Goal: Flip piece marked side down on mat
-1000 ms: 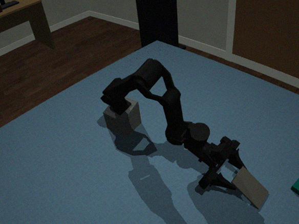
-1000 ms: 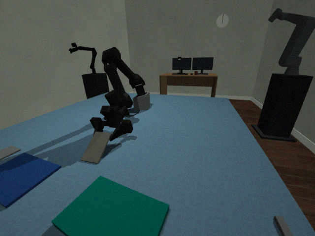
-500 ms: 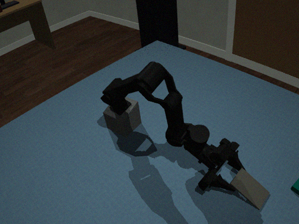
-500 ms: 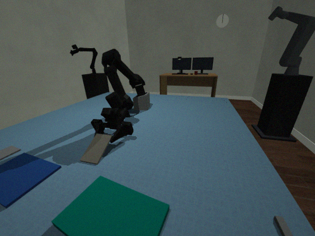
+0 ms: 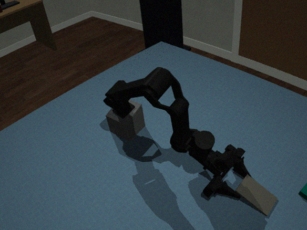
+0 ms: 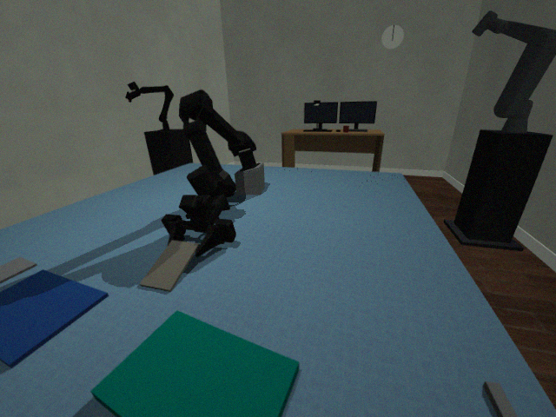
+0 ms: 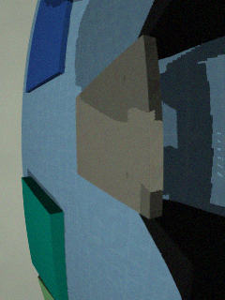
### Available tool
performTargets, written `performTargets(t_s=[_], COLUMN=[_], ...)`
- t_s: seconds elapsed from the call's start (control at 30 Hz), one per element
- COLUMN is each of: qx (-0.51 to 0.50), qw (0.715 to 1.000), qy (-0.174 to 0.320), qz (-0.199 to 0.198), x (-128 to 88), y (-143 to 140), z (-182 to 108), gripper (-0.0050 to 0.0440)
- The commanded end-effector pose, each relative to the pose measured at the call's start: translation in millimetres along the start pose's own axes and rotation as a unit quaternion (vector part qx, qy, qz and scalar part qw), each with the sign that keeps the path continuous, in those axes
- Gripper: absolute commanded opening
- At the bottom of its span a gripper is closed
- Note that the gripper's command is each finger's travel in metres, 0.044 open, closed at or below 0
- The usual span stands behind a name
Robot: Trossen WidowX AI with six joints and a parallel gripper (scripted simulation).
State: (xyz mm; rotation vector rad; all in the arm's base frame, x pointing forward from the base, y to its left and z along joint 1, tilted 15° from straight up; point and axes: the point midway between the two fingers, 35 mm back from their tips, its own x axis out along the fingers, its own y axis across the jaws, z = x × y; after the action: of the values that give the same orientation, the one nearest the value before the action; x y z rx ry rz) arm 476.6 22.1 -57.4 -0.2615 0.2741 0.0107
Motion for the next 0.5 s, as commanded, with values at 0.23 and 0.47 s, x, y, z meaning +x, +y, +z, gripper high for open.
performTargets(t_s=[0.23, 0.47], qx=[0.0, 0.0], qw=[1.0, 1.0], qy=[0.001, 0.001], qz=[0.001, 0.001], x=[0.0, 0.0], y=[0.0, 0.0], z=[-1.0, -1.0], gripper=[0.044, 0.044])
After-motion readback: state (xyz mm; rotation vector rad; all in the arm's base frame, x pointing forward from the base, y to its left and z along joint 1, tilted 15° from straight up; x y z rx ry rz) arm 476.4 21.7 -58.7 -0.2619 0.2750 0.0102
